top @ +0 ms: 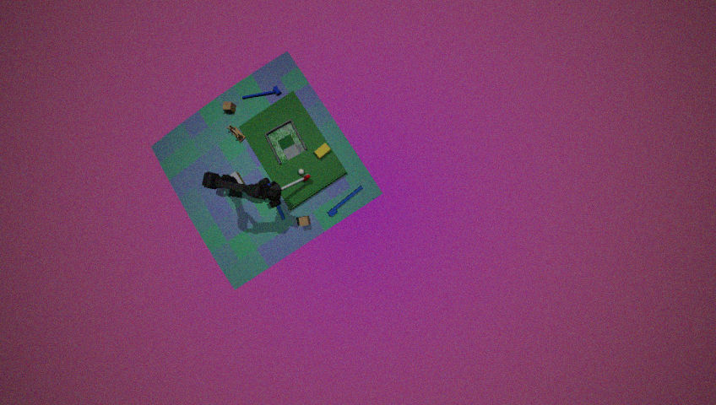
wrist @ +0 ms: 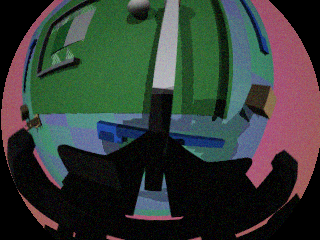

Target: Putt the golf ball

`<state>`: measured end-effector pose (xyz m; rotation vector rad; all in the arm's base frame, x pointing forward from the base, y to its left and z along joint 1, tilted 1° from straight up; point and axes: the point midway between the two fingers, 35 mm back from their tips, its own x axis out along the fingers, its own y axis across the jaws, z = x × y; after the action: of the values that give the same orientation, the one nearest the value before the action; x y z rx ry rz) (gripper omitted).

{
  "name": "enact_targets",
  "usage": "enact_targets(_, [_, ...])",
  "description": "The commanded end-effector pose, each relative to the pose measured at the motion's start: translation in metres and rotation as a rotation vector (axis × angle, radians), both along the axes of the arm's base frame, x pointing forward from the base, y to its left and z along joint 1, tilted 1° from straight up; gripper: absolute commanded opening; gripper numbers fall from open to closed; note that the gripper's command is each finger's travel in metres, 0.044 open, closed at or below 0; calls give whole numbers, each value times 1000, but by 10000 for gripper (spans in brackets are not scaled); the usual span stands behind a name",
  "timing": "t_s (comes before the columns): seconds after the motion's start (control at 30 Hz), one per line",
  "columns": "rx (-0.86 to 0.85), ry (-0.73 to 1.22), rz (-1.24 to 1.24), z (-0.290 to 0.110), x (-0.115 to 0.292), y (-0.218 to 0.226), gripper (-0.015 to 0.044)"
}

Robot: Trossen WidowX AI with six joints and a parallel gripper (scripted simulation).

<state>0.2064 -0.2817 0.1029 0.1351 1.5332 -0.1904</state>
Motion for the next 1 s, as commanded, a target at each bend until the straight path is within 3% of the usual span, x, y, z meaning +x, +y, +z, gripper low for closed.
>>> enact_targets(0.0, [-3,-3,-3,-7,1,-1,0])
enact_targets(0.53, [0,0,0,-11,0,-1,0])
enact_targets(0.97, [-5,-3,-4,-12,-6,-30,0])
